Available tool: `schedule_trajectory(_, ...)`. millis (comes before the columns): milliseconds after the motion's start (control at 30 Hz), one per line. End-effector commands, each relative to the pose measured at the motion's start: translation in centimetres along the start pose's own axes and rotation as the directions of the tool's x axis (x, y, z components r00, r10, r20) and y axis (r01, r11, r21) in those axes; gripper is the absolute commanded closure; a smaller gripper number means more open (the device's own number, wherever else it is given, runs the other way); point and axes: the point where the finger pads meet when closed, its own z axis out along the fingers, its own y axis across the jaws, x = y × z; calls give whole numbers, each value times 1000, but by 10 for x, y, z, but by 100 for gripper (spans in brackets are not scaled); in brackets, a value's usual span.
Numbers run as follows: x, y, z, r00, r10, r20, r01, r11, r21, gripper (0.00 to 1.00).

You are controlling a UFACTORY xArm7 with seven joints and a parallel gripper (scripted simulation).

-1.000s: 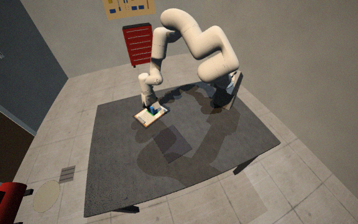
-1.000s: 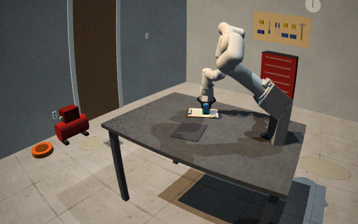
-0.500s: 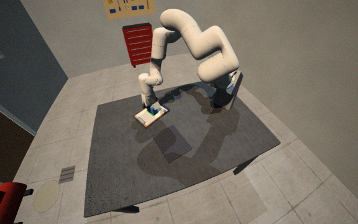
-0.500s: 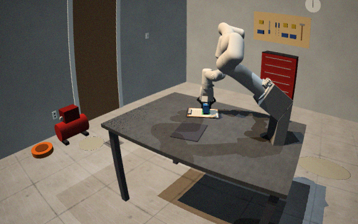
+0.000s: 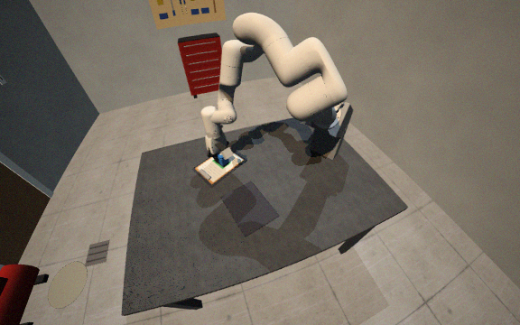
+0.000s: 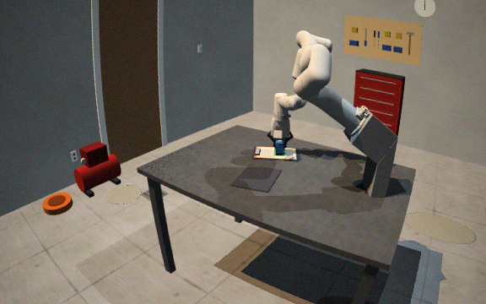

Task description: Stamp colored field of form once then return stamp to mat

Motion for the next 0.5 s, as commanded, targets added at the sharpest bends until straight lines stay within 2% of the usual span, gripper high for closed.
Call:
schedule_trajectory(0,-1,0,-4,1000,0,2,0,1000,0,73)
schedule_trajectory(267,-1,0,-24,1000,0,2,0,1000,0,73)
schedule_trajectory(467,-1,0,-27,1000,0,2,0,1000,0,73)
